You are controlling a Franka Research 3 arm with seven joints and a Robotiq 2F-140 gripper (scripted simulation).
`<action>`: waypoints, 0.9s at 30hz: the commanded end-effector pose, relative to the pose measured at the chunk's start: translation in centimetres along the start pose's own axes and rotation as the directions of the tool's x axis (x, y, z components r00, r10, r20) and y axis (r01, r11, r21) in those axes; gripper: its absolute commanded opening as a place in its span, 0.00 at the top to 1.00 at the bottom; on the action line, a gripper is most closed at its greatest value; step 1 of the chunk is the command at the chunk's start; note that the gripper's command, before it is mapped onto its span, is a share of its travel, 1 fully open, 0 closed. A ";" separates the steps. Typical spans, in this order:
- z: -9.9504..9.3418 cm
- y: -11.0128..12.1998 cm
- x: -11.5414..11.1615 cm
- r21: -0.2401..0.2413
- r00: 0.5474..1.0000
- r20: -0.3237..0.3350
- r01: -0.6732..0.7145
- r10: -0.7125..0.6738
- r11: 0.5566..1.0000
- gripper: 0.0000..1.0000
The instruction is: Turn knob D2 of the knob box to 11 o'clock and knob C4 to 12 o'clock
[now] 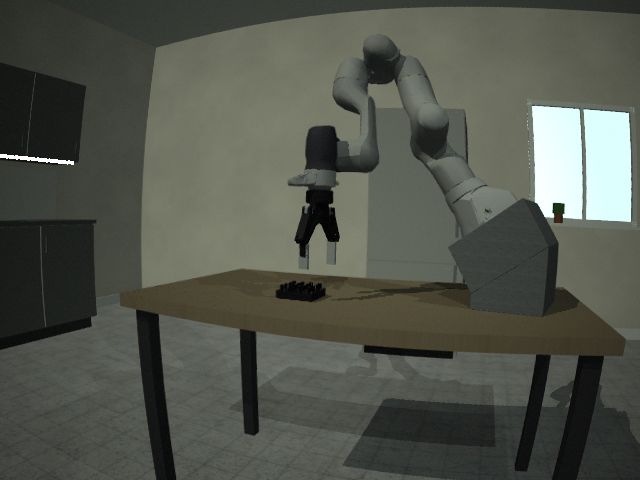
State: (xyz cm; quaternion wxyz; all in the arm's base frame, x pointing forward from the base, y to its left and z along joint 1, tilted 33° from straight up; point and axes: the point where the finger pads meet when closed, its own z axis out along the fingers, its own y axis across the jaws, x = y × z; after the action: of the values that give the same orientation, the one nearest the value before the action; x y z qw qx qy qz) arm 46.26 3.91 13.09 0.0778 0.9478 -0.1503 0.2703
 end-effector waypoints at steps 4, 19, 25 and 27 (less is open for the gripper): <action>0.0 0.1 -0.7 0.002 1.000 -0.001 -0.004 0.004 1.000 0.00; -0.1 0.6 -3.6 0.002 1.000 -0.001 -0.004 0.004 1.000 0.00; -0.1 0.7 -4.4 0.002 1.000 -0.001 -0.004 0.004 1.000 0.00; -0.1 0.7 -4.5 0.002 1.000 -0.001 -0.004 0.004 1.000 0.00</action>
State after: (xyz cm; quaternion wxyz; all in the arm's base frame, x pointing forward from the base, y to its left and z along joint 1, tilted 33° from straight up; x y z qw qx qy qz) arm 42.61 4.25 10.93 0.0817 0.9501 -0.1385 0.2672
